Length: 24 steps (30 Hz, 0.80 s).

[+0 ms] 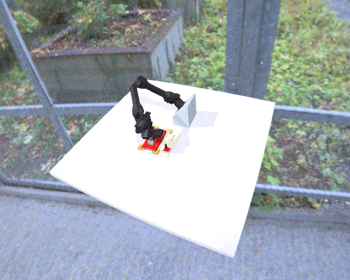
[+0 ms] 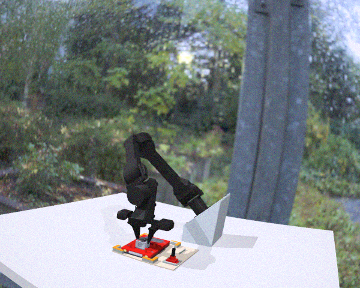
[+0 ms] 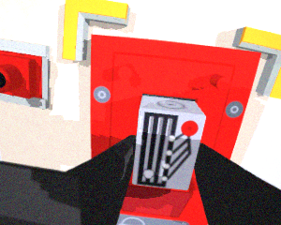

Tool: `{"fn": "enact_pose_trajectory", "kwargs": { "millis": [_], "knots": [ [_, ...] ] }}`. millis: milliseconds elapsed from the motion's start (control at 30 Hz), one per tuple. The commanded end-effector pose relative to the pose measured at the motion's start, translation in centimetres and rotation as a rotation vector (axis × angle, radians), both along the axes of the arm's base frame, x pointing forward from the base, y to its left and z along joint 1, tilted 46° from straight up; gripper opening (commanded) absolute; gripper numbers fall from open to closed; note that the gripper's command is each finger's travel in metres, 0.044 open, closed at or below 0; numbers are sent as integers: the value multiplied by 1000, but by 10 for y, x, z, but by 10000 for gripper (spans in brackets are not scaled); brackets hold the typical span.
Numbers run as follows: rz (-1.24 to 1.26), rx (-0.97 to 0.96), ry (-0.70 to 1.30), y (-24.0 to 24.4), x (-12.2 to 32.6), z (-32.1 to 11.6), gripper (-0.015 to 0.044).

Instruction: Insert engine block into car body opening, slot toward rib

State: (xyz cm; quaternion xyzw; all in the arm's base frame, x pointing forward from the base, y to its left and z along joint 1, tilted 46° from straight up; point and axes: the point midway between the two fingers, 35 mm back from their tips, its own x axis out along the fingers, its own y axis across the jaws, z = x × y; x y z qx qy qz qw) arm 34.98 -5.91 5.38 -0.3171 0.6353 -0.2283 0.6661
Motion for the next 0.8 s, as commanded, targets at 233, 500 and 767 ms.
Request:
{"fn": "enact_pose_trajectory", "kwargs": {
  "millis": [233, 500, 767],
  "knots": [
    [2, -4, 3, -2, 0, -2, 158],
    [2, -4, 3, -2, 0, -2, 158],
    [2, -4, 3, -3, 0, -3, 158]
  ]
}}
